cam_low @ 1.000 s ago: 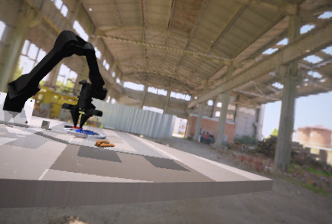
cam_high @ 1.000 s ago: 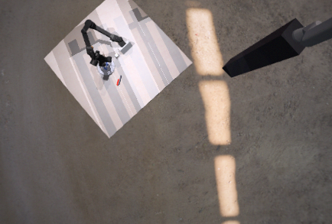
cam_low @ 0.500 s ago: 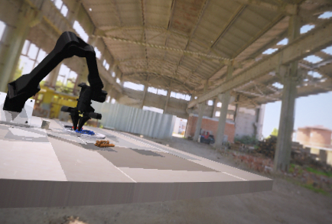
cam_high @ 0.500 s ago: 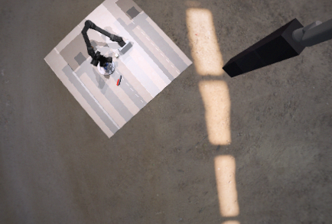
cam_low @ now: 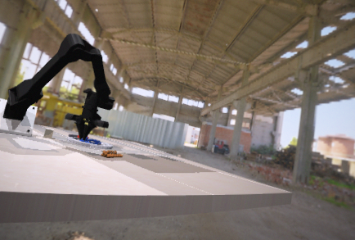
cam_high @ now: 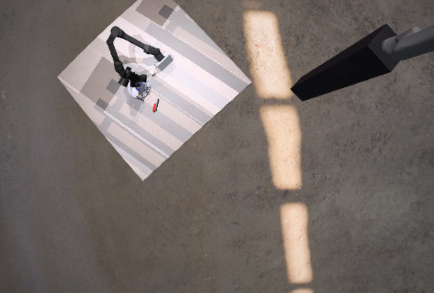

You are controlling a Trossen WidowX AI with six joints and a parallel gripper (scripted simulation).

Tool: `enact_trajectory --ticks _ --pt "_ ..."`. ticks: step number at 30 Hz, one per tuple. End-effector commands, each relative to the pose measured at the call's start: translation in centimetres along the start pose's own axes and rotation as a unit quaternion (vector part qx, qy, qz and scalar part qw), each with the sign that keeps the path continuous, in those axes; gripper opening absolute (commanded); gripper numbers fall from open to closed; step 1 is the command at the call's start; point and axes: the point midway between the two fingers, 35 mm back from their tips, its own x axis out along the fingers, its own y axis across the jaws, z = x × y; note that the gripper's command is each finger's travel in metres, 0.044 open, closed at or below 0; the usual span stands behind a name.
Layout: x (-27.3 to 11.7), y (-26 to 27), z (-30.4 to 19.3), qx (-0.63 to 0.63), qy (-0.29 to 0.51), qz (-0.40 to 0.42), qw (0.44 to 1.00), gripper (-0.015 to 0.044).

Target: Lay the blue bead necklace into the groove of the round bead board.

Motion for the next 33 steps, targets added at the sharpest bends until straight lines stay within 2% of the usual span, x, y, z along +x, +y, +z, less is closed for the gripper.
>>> enact_trajectory --ticks 1,33 --pt "-0.03 -0.01 -0.02 0.0 0.0 0.0 1.0 0.0" --pt "-0.35 0.96 -0.88 -0.004 0.001 -0.002 1.0 0.0"
